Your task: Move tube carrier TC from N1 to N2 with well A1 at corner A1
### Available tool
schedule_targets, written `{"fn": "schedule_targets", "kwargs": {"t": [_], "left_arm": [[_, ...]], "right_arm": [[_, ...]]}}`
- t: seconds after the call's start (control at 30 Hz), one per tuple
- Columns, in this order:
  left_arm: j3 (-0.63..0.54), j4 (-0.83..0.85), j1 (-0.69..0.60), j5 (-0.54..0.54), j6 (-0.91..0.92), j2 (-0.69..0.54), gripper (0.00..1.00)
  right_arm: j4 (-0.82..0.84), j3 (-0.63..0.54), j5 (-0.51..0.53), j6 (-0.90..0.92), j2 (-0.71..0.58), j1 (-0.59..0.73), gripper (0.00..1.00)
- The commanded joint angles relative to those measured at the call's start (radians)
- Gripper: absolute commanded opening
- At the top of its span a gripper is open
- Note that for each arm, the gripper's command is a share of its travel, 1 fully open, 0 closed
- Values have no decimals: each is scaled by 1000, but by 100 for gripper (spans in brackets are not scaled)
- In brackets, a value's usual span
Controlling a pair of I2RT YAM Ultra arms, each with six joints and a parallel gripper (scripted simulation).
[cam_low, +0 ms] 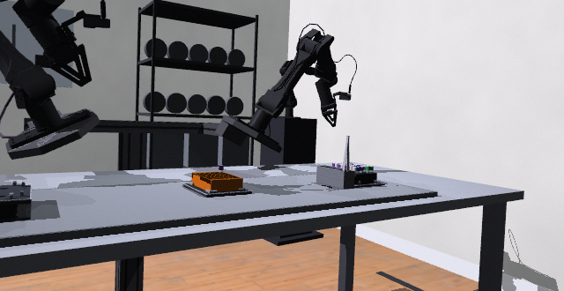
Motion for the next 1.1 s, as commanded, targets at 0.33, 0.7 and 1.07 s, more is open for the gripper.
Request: {"fn": "schedule_targets", "kwargs": {"t": [0.33,0.7,1.07], "left_arm": [[14,2,10,13,-3,-18,100],[-13,44,-33,-30,-37,7,100],[-89,229,-414,-170,-216,33,100]], "right_arm": [[0,13,-13,0,-7,6,100],[64,-26,20,-10,-32,-28,100],[336,-292,2,-75,-254,-378,100]]}}
